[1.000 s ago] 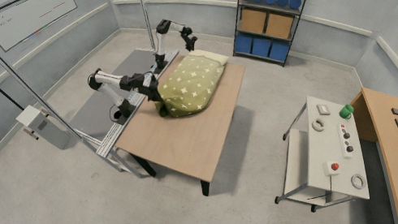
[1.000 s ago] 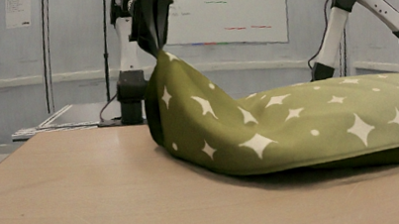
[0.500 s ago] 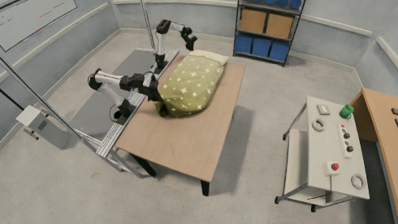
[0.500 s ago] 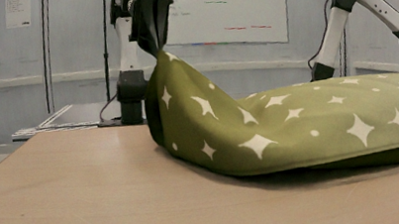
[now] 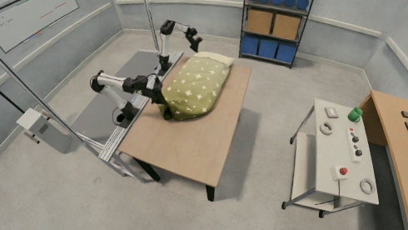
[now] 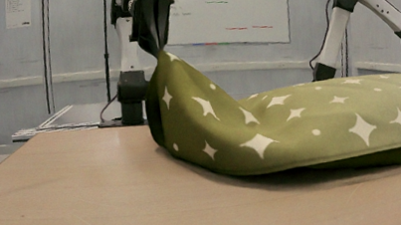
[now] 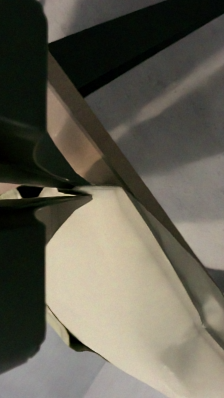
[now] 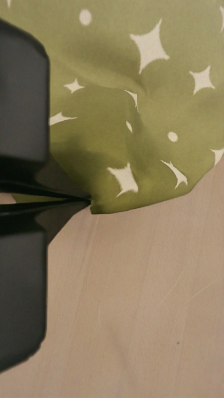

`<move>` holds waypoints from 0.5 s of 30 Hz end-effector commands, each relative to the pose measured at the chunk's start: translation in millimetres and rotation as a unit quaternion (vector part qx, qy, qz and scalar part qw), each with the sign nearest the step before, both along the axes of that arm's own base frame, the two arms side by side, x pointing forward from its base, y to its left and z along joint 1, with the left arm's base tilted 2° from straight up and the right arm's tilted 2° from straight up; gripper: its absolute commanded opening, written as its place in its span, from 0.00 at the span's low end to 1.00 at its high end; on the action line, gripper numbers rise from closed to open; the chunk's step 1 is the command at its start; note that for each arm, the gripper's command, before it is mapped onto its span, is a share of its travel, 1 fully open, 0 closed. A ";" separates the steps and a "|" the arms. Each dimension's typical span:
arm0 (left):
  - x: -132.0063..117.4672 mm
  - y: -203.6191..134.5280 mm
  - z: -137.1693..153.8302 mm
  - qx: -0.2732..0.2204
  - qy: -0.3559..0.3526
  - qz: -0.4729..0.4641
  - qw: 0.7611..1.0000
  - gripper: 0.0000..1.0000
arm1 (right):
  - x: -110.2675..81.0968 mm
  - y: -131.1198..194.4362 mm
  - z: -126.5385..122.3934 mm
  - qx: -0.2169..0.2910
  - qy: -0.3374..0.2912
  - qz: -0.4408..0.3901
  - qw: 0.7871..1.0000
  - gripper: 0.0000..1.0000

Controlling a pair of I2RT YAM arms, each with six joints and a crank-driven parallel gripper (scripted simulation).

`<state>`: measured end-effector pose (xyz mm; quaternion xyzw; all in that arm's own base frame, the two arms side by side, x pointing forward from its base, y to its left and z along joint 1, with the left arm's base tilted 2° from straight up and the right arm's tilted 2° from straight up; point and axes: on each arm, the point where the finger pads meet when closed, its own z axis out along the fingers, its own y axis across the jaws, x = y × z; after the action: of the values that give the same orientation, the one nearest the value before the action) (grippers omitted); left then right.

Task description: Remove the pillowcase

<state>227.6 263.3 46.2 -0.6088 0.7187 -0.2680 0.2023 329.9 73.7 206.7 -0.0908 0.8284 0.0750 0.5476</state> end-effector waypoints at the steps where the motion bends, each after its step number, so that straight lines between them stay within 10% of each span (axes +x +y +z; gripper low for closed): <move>1: 1.0 1.2 -9.0 0.000 0.001 0.000 1.000 0.05 | 1.0 -1.4 5.7 0.002 -0.009 -0.006 1.000 0.01; 15: 0.9 1.2 -9.0 0.000 0.001 0.000 1.000 0.03 | 1.0 -1.4 5.7 0.002 -0.009 -0.006 1.000 0.01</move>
<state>227.6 263.3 46.2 -0.6089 0.7187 -0.2680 0.2024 329.9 73.7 206.7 -0.0908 0.8284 0.0750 0.5476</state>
